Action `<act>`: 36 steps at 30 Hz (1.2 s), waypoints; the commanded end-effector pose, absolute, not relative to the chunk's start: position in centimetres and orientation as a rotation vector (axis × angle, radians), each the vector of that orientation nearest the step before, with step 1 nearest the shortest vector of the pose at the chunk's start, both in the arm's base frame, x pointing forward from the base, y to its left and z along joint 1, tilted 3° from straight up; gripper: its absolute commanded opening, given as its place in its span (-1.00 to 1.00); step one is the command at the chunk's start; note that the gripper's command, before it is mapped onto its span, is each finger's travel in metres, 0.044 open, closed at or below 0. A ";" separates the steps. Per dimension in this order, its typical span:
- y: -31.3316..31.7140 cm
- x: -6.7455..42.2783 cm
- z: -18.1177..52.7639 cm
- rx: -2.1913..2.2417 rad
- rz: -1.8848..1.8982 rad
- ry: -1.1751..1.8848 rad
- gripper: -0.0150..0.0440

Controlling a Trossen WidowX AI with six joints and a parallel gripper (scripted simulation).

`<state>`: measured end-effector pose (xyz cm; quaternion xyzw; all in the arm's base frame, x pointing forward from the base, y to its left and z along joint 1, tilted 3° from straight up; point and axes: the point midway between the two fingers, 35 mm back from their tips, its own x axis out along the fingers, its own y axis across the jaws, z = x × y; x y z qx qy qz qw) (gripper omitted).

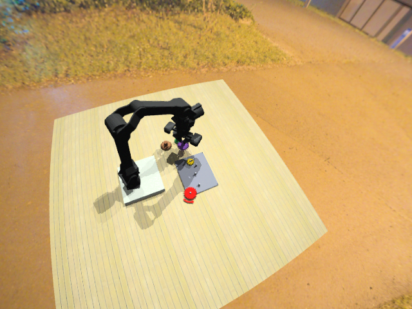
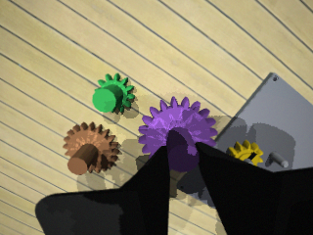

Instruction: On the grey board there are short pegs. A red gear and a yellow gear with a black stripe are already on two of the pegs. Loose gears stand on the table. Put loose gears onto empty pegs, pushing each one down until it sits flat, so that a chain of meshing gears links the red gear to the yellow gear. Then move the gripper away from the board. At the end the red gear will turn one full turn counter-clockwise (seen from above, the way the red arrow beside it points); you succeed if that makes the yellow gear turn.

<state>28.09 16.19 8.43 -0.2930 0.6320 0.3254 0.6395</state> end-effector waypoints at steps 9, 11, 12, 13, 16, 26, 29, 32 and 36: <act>16.0 28.2 11.6 -0.669 0.745 1.430 -0.49; 15.9 28.2 12.1 -0.669 0.745 1.430 -0.49; 15.9 28.2 12.3 -0.669 0.745 1.430 -0.49; 15.9 28.2 12.6 -0.669 0.745 1.430 -0.49; 15.8 28.1 13.3 -0.669 0.745 1.430 -0.49; 15.3 27.7 15.8 -0.669 0.745 1.430 -0.49; 15.2 27.6 16.5 -0.669 0.745 1.430 -0.49; 15.1 27.4 17.2 -0.669 0.745 1.431 -0.49; 14.8 27.2 18.2 -0.670 0.745 1.431 -0.49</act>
